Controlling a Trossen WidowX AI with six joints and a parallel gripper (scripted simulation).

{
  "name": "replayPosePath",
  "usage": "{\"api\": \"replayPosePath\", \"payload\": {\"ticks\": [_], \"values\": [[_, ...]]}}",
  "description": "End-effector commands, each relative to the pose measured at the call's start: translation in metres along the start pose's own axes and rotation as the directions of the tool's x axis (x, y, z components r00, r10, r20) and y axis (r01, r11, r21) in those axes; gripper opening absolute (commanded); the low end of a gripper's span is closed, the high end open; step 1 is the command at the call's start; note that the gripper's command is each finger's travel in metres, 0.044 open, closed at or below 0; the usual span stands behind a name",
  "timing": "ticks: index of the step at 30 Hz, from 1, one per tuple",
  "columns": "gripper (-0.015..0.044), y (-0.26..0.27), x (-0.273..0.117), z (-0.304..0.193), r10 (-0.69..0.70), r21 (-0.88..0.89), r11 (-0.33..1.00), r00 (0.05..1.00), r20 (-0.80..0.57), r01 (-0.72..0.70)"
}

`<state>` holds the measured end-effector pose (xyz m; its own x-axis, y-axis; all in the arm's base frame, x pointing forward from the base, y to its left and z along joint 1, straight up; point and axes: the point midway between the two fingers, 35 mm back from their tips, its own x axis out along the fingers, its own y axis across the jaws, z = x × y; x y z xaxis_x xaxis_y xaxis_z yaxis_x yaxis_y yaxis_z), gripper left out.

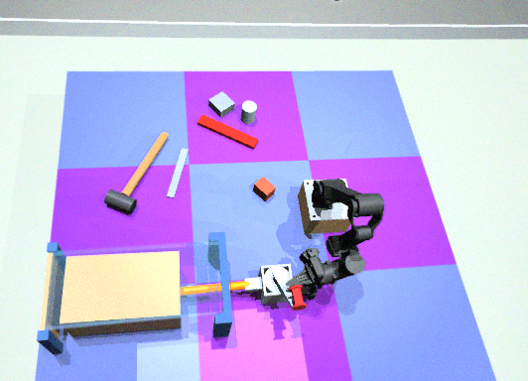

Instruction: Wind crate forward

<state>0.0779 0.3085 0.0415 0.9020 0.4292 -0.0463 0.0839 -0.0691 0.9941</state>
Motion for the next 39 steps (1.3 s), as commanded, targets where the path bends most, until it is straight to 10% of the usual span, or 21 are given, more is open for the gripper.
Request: {"api": "replayPosePath", "payload": {"ticks": [1,39], "values": [[0.0240,0.0010,-0.0001,0.0010,0.003,0.008,1.000,1.000,0.006,-0.003],[0.0240,-0.0017,0.0000,-0.0079,0.000,0.001,1.000,1.000,0.000,0.000]]}}
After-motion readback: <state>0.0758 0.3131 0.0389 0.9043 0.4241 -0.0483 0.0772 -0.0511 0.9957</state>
